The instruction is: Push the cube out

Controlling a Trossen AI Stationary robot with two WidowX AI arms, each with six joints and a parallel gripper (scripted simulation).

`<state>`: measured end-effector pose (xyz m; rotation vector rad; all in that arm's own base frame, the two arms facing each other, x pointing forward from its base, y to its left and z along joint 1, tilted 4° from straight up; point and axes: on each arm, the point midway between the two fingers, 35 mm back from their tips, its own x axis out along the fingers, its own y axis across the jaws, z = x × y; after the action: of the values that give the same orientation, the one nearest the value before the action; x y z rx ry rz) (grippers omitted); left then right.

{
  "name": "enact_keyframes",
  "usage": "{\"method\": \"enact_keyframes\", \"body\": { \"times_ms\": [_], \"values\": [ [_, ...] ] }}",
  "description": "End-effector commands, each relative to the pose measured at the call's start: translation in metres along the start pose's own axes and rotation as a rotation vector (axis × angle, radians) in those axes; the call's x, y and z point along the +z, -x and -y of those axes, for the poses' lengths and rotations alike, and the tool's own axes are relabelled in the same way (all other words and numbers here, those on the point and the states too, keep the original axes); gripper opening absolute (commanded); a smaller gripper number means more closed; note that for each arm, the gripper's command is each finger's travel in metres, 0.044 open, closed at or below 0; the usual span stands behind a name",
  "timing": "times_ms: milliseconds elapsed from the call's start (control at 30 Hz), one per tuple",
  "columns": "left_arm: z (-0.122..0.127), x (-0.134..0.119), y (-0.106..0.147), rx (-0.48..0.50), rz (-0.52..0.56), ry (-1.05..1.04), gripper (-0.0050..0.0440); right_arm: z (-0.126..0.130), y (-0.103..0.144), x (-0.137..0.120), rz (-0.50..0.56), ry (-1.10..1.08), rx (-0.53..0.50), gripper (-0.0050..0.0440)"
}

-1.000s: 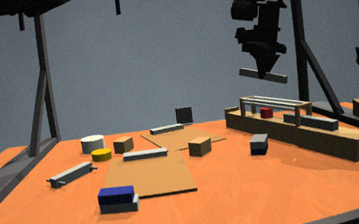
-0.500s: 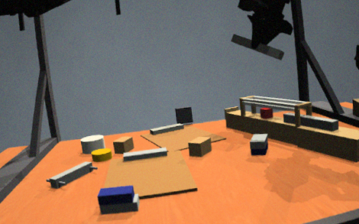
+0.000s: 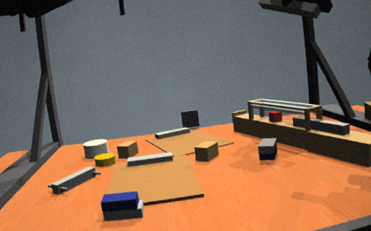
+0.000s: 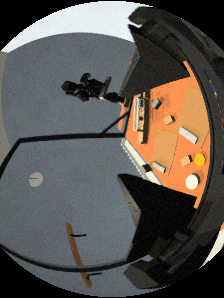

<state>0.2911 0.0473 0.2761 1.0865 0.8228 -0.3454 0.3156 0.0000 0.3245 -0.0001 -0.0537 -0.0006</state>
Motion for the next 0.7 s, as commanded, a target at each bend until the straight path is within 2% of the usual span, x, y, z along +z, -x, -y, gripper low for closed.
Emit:
{"method": "enact_keyframes", "body": {
  "times_ms": [0,33,267,333,667],
  "values": [
    [0.005,-0.032,-0.032,-0.09,-0.077,-0.057,0.0,0.0,0.001,0.006,0.017,-0.006,-0.002,0.04],
    [0.002,-0.039,-0.032,-0.083,-0.09,-0.069,0.0,0.0,0.001,0.006,0.017,-0.006,-0.002,0.04],
    [0.026,-0.105,-0.075,-0.265,-0.212,-0.152,0.0,0.0,0.001,0.006,0.017,-0.006,-0.002,0.04],
    [0.026,-0.105,-0.075,-0.265,-0.212,-0.152,0.0,0.0,0.001,0.006,0.017,-0.006,-0.002,0.04],
    [0.089,-0.195,-0.109,-0.575,-0.249,-0.227,0.0,0.0,0.001,0.006,0.017,-0.006,-0.002,0.04]
  ]
}}
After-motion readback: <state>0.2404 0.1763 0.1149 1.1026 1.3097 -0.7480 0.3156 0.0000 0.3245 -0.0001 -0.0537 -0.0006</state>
